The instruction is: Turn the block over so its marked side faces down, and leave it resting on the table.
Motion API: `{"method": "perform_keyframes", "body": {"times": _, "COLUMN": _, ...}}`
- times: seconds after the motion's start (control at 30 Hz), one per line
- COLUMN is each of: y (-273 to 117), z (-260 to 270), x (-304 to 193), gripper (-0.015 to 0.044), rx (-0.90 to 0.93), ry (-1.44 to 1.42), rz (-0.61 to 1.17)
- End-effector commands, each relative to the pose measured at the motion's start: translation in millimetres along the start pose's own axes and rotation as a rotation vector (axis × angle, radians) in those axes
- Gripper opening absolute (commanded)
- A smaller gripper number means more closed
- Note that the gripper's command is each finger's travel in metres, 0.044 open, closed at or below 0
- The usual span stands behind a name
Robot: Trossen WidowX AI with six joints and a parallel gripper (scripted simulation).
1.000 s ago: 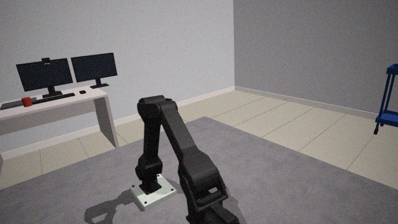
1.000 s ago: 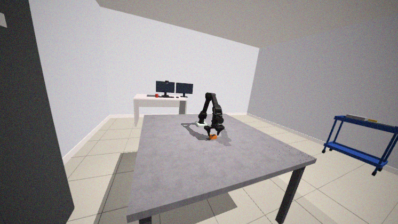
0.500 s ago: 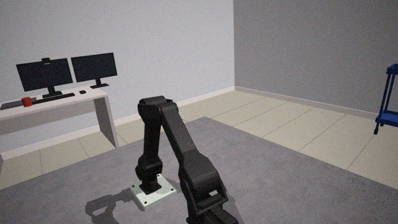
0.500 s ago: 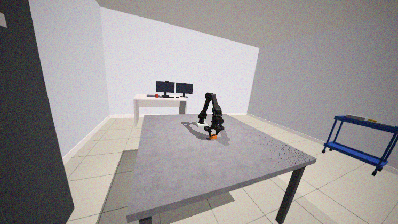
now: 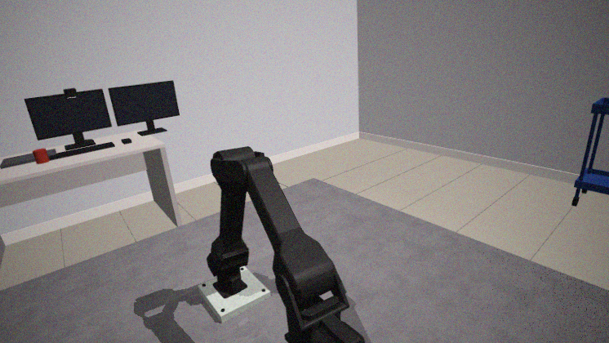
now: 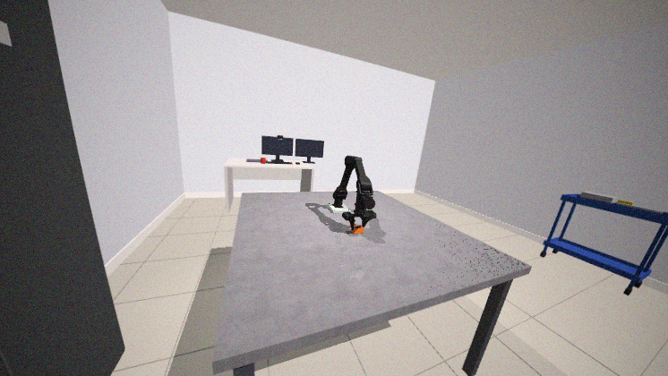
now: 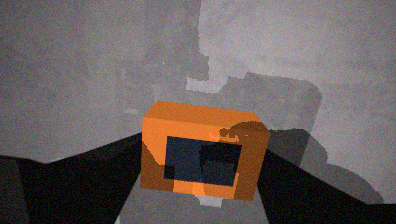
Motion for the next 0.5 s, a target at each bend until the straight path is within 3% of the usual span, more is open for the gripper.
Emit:
{"method": "perform_keyframes", "body": {"times": 0.0, "y": -1, "z": 0, "x": 0, "gripper": 0.011, "rx": -0.003, "ry": 0.001, "rz": 0.005}}
{"method": "perform_keyframes", "body": {"times": 0.13, "y": -24, "z": 0, "x": 1, "gripper": 0.0005, "rx": -0.003, "ry": 0.001, "rz": 0.005}}
{"method": "perform_keyframes", "body": {"times": 0.47, "y": -25, "z": -1, "x": -4, "gripper": 0.0, "rx": 0.007, "ry": 0.002, "rz": -0.047}}
Point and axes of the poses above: the point midway between the two fingers, 35 mm back from their tips, its own y axis out along the fingers, its own z axis across the jaws, x = y × z, the point moved 10 cm from there along -y, back along the fingers, and after that the axes turned 11 degrees about y, right-handed, at the moved point
